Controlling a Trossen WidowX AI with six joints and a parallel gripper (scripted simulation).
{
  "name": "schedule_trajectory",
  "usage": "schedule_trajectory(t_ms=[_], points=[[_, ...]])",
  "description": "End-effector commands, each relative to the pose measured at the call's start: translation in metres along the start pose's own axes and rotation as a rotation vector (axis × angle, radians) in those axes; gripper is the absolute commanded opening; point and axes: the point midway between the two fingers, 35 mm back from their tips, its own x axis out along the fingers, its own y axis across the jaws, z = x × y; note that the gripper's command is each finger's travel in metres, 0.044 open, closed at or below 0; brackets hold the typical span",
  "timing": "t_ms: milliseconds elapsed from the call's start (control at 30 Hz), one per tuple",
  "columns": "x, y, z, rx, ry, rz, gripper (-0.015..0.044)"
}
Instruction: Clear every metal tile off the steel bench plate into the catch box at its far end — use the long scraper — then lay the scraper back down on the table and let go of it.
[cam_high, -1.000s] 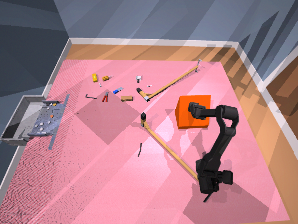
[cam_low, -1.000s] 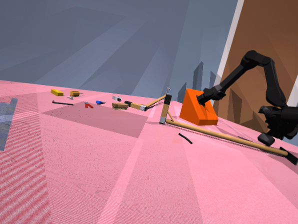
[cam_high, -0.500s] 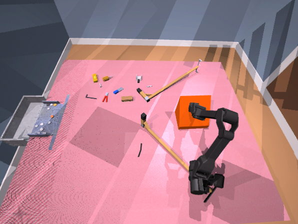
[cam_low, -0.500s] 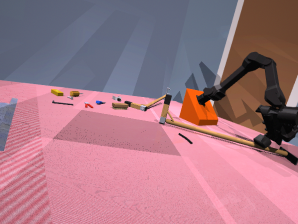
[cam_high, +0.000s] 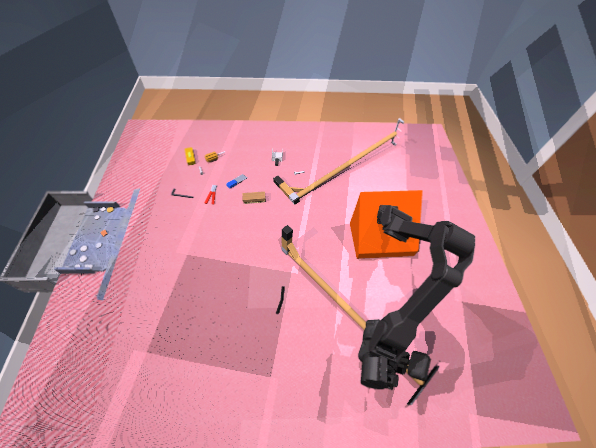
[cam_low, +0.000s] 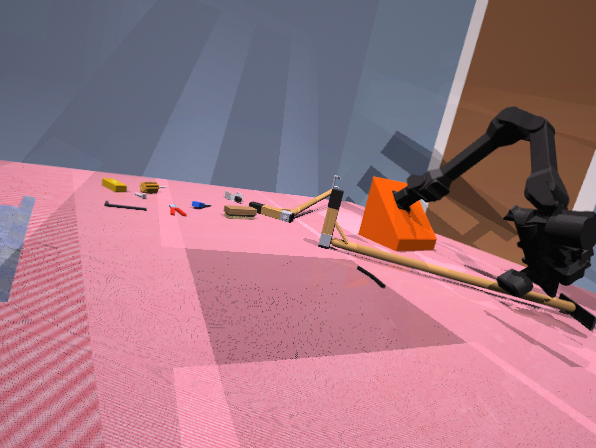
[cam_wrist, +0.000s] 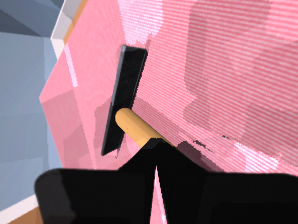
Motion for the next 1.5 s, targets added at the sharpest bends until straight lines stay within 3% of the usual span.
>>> schedule_trajectory(t_ms=[0, 1467], points=[[-0.008, -0.012, 0.009, 0.004, -0.024, -0.033, 0.0000], [-0.123, -0.124, 0.056, 0.125, -0.240, -0.325, 0.0000]])
